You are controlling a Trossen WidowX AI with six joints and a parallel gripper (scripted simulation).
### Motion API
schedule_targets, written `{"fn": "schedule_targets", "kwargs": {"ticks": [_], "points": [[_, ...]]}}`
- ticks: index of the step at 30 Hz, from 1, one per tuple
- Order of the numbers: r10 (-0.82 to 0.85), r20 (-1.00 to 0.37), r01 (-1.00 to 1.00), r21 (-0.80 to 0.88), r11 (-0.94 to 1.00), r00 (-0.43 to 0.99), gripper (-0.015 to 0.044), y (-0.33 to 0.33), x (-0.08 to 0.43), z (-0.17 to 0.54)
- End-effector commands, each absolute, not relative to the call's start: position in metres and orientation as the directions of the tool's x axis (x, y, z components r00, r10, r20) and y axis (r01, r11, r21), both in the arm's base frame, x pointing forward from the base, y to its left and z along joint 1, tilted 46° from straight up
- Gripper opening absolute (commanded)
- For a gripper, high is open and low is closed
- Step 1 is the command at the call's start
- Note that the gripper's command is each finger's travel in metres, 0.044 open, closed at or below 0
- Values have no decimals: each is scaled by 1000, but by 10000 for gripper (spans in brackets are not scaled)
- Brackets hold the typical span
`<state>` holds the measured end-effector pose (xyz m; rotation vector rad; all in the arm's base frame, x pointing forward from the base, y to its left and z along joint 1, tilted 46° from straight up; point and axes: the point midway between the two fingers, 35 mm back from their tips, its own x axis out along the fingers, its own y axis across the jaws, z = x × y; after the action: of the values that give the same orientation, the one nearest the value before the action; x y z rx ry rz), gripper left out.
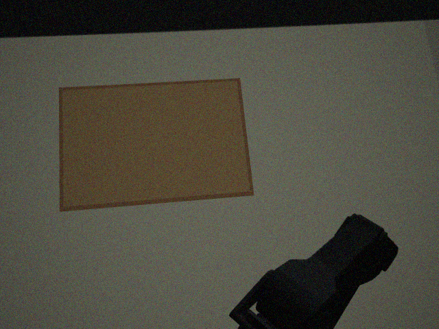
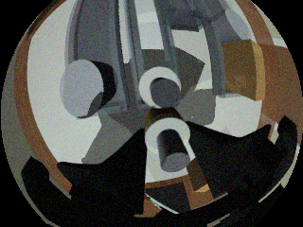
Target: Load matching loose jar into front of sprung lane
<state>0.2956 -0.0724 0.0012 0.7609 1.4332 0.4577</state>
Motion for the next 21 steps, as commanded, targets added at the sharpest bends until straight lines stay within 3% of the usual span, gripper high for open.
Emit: {"fn": "schedule_targets", "kwargs": {"ticks": [1, 21], "points": [[699, -705, 161, 708, 688, 118, 0, -73, 300, 1], [699, -705, 160, 708, 688, 118, 0, -75, 309, 0]]}}
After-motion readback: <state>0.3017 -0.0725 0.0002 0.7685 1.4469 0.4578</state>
